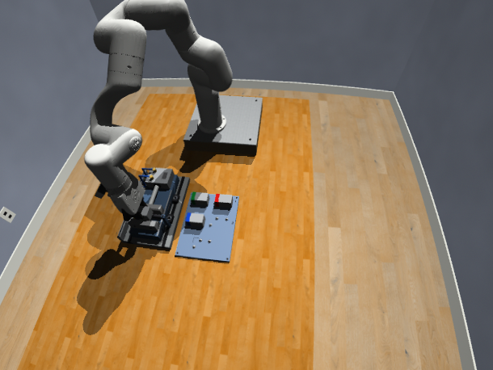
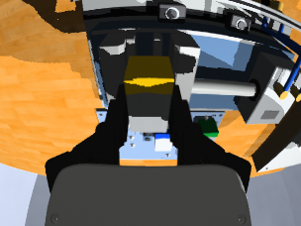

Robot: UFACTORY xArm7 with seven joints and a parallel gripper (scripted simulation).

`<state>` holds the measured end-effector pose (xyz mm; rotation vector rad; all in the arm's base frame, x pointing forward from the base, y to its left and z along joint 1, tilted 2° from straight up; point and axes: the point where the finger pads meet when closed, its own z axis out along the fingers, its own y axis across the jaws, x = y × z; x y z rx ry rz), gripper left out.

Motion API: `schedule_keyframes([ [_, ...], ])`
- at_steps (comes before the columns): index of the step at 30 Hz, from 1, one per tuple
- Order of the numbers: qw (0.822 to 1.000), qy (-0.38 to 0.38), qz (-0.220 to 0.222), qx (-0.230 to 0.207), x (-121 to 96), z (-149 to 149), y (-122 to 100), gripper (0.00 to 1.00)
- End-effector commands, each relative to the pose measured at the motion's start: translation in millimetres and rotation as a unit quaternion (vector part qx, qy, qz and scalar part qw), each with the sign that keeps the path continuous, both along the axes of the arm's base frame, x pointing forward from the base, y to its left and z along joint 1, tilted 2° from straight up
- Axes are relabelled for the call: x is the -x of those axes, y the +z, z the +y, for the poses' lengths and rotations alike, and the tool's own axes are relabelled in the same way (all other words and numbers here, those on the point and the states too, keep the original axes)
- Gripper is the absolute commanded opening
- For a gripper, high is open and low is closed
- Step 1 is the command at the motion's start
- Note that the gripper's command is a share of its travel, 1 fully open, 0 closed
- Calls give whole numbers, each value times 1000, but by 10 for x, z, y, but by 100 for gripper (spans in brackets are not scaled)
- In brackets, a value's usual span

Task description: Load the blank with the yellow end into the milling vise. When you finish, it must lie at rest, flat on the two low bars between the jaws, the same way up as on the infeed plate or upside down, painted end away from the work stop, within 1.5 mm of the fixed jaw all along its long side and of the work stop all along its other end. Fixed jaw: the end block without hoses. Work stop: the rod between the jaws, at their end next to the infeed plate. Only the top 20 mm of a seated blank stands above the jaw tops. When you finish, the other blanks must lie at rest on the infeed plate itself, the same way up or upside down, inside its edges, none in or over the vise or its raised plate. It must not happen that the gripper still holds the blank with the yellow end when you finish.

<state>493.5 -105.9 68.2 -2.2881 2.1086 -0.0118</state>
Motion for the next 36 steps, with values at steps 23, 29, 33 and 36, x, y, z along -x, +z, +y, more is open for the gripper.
schedule_keyframes([
  [23,1000,0,-2,1,-19,1,-4,0],
  [29,1000,0,-2,1,-26,18,-4,0],
  [33,1000,0,-2,1,-29,24,-4,0],
  [36,1000,0,-2,1,-29,24,-4,0],
])
